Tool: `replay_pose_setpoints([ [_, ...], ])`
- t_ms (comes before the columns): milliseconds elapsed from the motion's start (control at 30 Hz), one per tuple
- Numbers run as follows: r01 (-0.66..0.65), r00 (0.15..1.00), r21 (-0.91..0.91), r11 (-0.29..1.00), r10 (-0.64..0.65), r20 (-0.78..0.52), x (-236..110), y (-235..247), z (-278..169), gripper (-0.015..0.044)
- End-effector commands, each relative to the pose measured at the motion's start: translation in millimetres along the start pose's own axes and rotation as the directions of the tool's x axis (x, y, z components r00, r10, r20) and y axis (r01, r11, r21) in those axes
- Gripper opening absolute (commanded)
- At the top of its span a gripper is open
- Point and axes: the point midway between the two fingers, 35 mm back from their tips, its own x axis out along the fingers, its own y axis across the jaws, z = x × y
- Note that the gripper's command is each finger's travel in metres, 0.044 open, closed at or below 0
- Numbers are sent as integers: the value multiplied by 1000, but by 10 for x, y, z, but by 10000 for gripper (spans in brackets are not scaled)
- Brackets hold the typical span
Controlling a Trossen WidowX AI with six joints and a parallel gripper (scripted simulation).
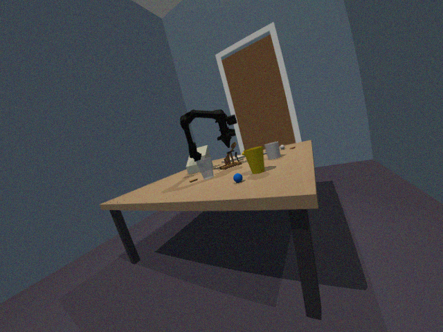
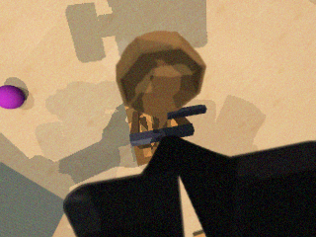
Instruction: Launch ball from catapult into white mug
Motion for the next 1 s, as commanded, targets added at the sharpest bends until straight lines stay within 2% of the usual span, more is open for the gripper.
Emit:
replay_pose_setpoints([
  [0, 1, 1000, -11, 1000, -1, -8, 68, 6, 39, 0],
  [967, 2, 1000, -10, 1000, -2, -8, 448, 3, 271, 0],
])
